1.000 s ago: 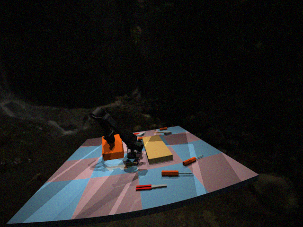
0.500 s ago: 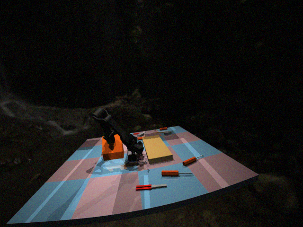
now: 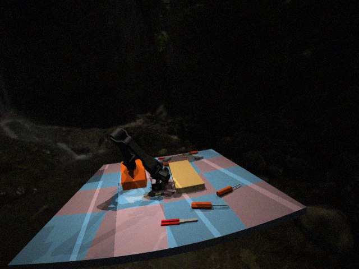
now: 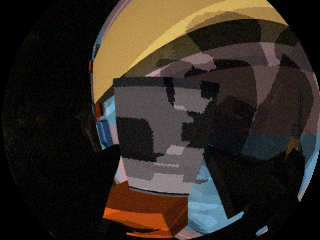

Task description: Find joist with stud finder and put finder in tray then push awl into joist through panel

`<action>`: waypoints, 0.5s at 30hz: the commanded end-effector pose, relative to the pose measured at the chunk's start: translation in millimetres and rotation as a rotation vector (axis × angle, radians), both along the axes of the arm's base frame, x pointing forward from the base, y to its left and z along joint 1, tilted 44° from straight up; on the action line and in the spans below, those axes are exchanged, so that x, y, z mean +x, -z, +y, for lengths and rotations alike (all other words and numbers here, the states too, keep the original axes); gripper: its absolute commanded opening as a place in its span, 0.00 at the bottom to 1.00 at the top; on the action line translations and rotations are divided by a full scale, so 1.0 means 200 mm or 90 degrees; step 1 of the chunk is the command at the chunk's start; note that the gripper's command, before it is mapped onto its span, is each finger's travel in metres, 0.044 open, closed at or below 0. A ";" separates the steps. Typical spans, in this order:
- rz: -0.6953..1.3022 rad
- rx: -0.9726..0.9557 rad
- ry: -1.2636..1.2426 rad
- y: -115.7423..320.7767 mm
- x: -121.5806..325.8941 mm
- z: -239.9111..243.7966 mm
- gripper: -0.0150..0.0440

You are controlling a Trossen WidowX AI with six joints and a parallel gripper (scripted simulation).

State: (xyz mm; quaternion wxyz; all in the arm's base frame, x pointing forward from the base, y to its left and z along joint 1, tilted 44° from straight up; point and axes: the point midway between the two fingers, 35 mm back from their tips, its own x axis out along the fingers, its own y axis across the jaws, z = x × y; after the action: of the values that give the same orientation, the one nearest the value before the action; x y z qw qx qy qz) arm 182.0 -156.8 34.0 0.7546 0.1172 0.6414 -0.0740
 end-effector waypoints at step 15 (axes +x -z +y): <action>0.000 -0.001 0.000 -0.14 -0.02 -0.01 1.00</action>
State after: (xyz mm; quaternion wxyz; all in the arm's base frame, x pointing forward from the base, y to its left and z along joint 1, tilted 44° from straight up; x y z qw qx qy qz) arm 177.7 -157.2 53.0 0.7519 0.1190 0.6441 -0.0750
